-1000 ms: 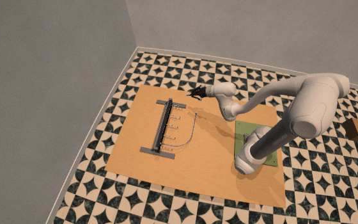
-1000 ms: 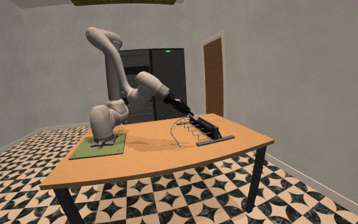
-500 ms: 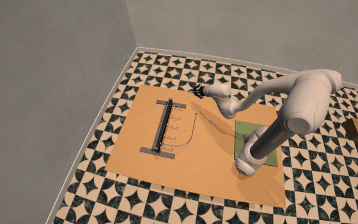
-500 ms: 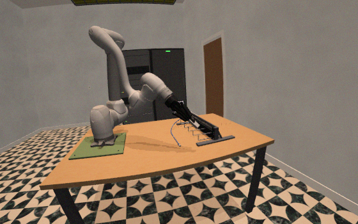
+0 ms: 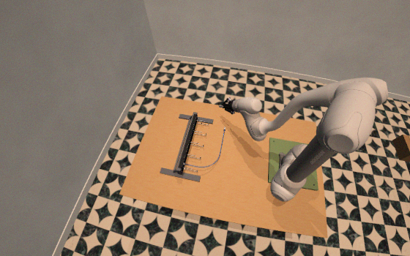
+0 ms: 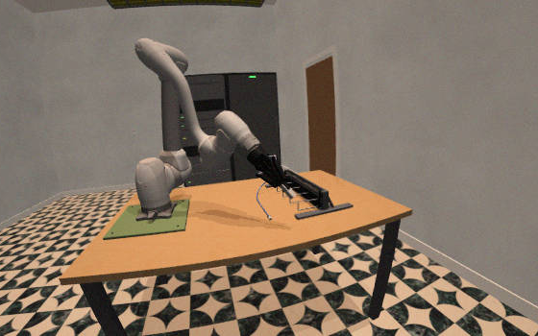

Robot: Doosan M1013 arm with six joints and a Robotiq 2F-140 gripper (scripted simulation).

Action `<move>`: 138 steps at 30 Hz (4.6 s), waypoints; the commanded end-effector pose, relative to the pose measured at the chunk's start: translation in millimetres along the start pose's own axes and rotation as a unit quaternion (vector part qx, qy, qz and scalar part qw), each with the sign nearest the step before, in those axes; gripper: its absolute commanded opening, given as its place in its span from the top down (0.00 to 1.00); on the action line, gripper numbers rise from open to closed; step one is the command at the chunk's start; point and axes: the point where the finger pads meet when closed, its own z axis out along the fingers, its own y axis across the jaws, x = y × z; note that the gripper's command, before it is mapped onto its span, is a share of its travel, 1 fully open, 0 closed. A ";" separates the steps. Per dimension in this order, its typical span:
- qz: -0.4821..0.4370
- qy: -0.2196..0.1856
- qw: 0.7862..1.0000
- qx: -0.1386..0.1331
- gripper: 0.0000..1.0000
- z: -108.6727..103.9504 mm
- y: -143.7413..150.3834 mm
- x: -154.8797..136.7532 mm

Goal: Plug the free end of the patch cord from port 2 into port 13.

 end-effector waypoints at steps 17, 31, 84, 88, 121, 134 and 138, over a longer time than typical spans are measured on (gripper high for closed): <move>-0.100 -0.035 0.986 0.129 1.00 -0.4 -22.9 -6.9; -0.202 -0.023 0.956 0.210 1.00 -8.2 -55.6 -2.8; -0.390 0.113 0.842 0.354 1.00 -49.8 -123.5 42.6; -0.390 0.113 0.842 0.354 1.00 -49.8 -123.5 42.6; -0.392 0.113 0.841 0.354 0.78 -47.1 -119.8 38.7; -0.392 0.113 0.841 0.354 0.78 -47.1 -119.8 38.7; -0.392 0.113 0.841 0.354 0.78 -47.1 -119.8 38.7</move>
